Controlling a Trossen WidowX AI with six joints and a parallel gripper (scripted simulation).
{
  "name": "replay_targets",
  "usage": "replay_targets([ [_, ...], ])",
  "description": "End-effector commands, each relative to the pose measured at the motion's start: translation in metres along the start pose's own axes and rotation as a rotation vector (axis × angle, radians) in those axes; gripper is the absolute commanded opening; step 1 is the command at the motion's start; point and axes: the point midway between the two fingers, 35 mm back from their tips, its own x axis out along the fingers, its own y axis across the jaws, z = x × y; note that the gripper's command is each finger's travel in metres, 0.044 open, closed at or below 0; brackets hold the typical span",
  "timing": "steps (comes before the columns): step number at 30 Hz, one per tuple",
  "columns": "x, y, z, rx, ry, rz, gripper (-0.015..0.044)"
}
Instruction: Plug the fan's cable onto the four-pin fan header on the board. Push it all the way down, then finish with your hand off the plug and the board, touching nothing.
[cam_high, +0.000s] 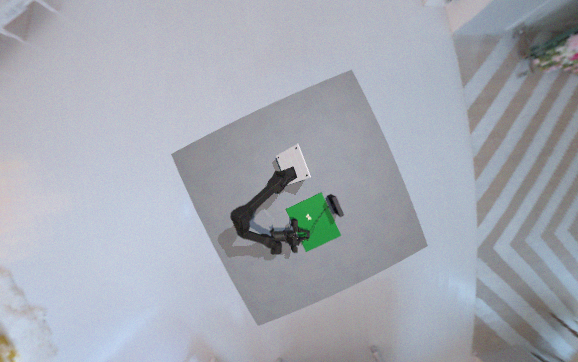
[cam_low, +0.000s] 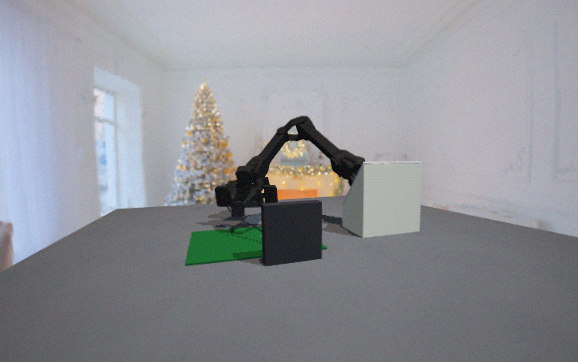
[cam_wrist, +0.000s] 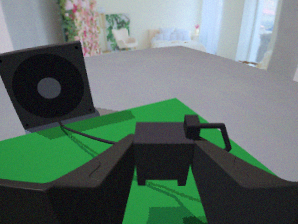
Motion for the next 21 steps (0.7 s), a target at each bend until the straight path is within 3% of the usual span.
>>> replay_targets([
  [1,-0.001,0.0,0.001,0.004,0.001,-0.002,0.0],
  [21,0.002,-0.003,-0.017,0.0,0.001,0.0,0.0],
])
